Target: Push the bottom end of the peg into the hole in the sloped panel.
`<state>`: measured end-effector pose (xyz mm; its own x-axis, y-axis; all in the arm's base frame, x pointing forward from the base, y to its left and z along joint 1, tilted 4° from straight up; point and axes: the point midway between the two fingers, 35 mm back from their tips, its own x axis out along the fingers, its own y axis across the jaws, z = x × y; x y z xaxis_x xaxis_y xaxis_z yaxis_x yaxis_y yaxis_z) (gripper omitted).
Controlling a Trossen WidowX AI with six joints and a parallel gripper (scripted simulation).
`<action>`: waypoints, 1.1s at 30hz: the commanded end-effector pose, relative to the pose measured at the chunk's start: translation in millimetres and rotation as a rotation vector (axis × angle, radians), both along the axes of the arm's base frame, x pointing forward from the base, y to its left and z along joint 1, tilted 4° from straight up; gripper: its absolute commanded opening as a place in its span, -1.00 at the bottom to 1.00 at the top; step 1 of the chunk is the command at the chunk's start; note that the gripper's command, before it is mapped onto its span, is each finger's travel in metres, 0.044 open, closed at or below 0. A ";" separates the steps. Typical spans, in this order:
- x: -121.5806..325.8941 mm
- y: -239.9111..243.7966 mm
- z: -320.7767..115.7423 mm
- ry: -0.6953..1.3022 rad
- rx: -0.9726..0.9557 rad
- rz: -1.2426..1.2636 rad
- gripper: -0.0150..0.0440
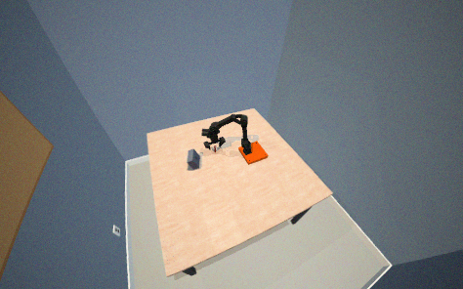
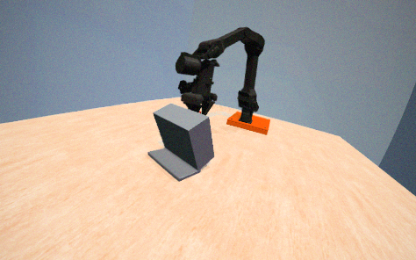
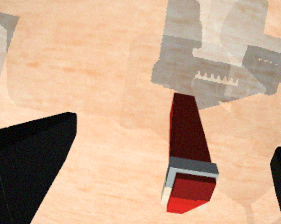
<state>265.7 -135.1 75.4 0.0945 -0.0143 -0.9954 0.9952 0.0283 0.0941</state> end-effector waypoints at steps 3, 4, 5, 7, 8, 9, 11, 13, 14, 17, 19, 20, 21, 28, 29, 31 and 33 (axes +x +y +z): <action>-0.9 -0.1 -8.2 0.009 0.000 -0.005 1.00; -0.8 -0.2 -8.3 0.009 0.000 -0.005 1.00; -0.6 0.4 -5.1 0.003 0.002 0.000 0.91; -0.6 0.4 -5.1 0.003 0.002 0.000 0.73; -0.6 0.4 -5.1 0.003 0.002 0.000 0.64; -0.6 0.4 -5.1 0.003 0.002 0.000 0.56; -0.6 0.4 -5.1 0.003 0.002 0.000 0.38; -0.6 0.4 -5.1 0.003 0.002 0.000 0.20; -0.6 0.4 -5.1 0.003 0.002 0.000 0.11; -0.6 0.4 -5.1 0.003 0.002 0.000 -0.16; -0.6 0.4 -5.1 0.003 0.002 0.000 -0.33; -0.6 0.4 -5.1 0.003 0.002 0.000 -0.36; -0.6 0.4 -5.1 0.003 0.002 0.000 -0.38; -0.5 0.3 -3.3 0.003 0.002 0.000 -0.49; -0.5 0.2 -1.5 0.003 0.001 0.000 -0.49; -0.3 0.0 4.0 0.004 0.001 -0.001 -0.49; -0.4 -0.2 11.6 0.004 0.001 -0.001 -0.49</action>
<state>263.2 -133.8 76.0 0.0762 -0.0048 -0.9971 0.9967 0.0267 0.0761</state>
